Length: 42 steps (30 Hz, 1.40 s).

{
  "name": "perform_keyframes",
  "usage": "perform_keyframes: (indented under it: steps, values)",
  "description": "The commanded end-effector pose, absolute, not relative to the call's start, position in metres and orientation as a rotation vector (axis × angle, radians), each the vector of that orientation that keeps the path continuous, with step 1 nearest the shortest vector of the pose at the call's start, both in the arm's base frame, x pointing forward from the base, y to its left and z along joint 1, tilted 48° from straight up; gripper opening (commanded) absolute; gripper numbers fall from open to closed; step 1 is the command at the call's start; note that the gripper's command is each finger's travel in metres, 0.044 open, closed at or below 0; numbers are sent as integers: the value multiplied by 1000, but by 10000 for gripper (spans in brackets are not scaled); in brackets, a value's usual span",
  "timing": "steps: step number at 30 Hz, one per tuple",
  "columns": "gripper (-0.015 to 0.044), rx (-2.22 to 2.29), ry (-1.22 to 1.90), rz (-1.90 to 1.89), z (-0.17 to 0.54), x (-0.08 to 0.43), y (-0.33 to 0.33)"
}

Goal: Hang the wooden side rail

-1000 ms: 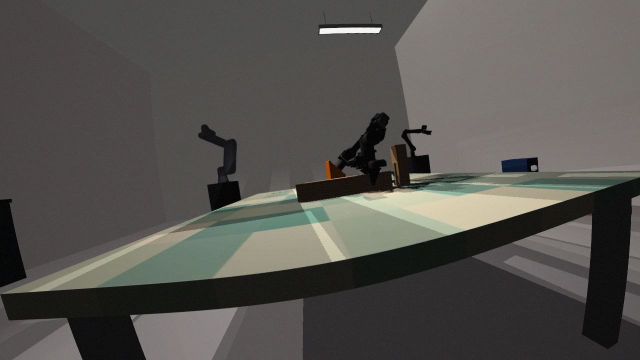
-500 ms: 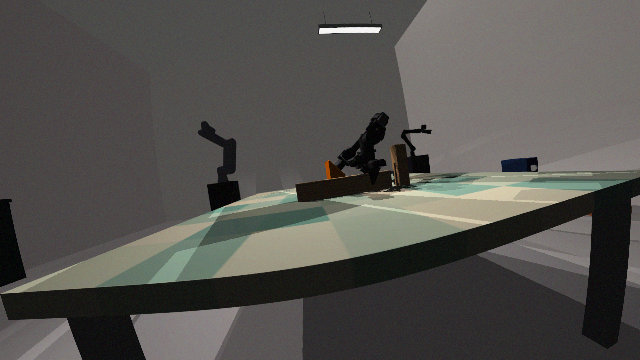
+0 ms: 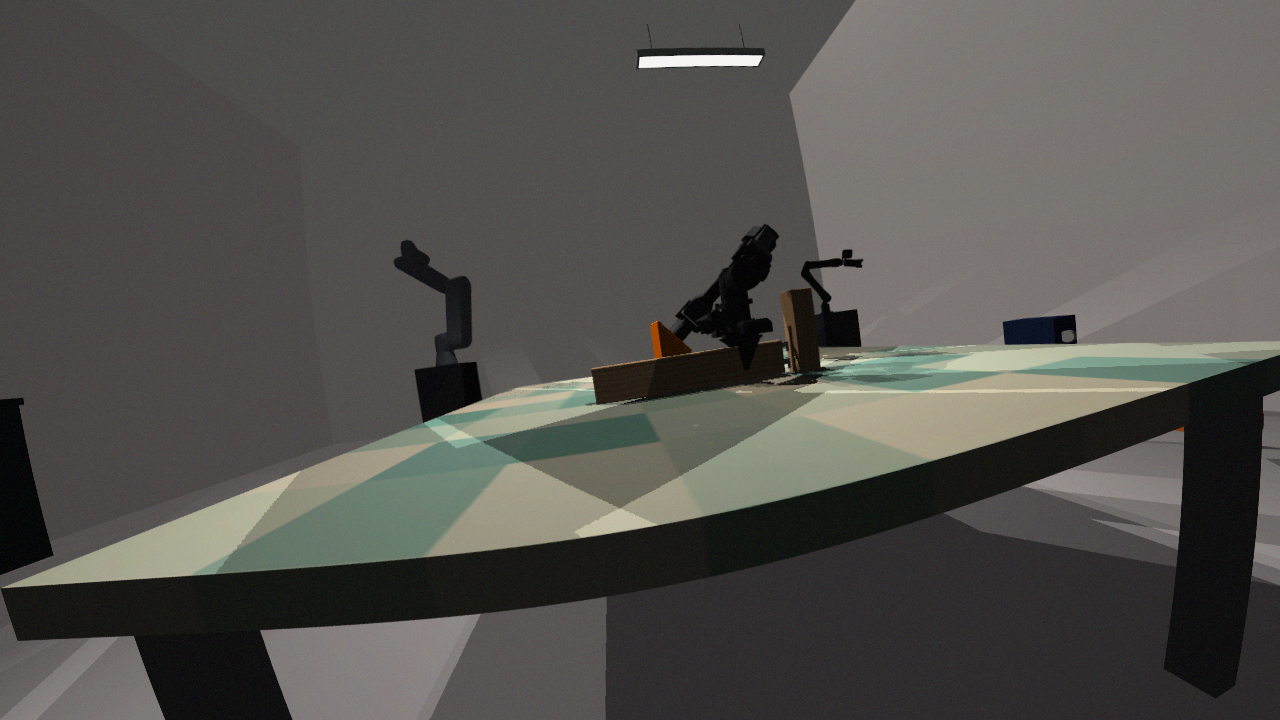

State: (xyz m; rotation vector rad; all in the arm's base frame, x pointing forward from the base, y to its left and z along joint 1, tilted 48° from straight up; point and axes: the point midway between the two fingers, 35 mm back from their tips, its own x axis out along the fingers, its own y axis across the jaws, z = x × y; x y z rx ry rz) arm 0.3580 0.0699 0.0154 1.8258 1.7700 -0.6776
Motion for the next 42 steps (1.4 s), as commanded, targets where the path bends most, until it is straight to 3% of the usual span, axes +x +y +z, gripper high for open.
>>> perform_keyframes:
  steps: [1, 42]
  values:
    - [0, 1837, 1757, -680, 18, 360, 65]
    - [0, 1837, 1757, -680, 23, 359, 60]
